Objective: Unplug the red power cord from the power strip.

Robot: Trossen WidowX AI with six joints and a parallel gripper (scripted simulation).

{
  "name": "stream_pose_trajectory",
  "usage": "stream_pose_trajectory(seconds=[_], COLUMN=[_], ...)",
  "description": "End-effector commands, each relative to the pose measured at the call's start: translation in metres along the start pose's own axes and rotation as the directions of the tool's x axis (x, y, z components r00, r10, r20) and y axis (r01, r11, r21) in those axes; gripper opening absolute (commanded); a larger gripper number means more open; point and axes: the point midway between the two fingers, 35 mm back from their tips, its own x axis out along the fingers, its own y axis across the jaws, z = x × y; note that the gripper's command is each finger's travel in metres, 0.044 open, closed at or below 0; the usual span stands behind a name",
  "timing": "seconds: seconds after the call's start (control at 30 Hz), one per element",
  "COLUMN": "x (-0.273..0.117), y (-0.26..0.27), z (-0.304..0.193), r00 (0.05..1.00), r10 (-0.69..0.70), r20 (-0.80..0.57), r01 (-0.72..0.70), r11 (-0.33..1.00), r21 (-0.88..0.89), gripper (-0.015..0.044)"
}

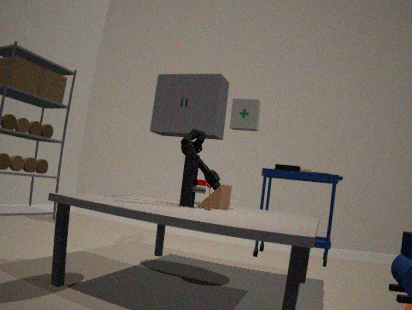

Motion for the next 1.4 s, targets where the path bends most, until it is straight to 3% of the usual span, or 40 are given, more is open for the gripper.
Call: stream_pose_trajectory(seconds=[0.0, 0.27, 0.53, 0.8, 1.17, 1.37], x=[-0.001, -0.043, -0.125, -0.228, -0.344, -0.385], y=[-0.001, -0.036, -0.057, -0.032, 0.059, 0.138], z=[-0.001, -0.059, -0.139, -0.214, -0.281, -0.31], r00=[1.0, 0.963, 0.804, 0.562, 0.316, 0.246], r10=[-0.003, -0.187, -0.36, -0.394, -0.277, -0.1], r20=[-0.003, -0.192, -0.473, -0.727, -0.908, -0.964], r01=[0.003, 0.226, 0.541, 0.815, 0.939, 0.908], r11=[1.0, 0.952, 0.773, 0.414, -0.049, -0.325], r21=[0.004, 0.207, 0.331, 0.405, 0.342, 0.266], gripper=[0.0374, 0.0164, 0.016, 0.016, 0.016, 0.016])
